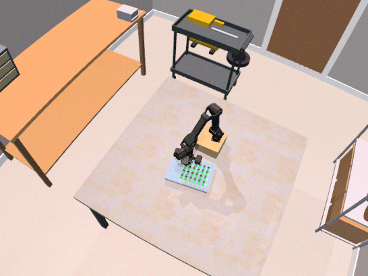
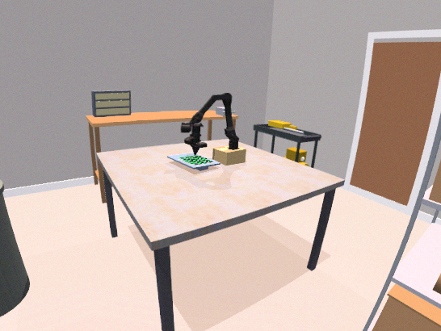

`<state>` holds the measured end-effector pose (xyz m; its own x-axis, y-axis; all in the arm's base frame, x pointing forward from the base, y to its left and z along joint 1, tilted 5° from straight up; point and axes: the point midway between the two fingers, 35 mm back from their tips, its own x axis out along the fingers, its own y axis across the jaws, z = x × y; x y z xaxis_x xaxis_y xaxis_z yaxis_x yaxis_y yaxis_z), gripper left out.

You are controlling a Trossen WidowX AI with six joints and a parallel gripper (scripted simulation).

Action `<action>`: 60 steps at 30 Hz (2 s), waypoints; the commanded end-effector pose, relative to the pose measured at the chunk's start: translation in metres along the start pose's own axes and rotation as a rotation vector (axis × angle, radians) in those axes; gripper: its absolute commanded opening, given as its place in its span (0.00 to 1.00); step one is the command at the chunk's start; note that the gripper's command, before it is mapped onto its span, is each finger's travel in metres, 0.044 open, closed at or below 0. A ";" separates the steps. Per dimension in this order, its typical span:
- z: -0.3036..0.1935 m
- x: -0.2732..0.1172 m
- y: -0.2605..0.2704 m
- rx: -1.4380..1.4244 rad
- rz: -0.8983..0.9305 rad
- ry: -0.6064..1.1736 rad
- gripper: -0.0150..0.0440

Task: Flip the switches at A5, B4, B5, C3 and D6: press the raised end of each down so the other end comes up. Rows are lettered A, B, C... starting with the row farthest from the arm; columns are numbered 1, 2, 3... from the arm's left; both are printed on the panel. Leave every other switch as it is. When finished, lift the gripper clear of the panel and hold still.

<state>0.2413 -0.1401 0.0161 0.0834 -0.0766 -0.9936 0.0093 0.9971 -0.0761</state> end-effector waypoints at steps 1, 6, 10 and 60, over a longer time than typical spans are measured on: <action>0.000 0.001 -0.001 -0.006 -0.003 0.001 0.25; 0.000 0.001 -0.001 -0.006 -0.003 0.001 0.25; 0.000 0.002 -0.001 -0.006 -0.003 0.001 0.25; -0.002 -0.059 -0.001 -0.006 -0.003 -0.025 0.25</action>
<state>0.2384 -0.1391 0.0705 0.1195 -0.0911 -0.9886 0.0118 0.9958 -0.0903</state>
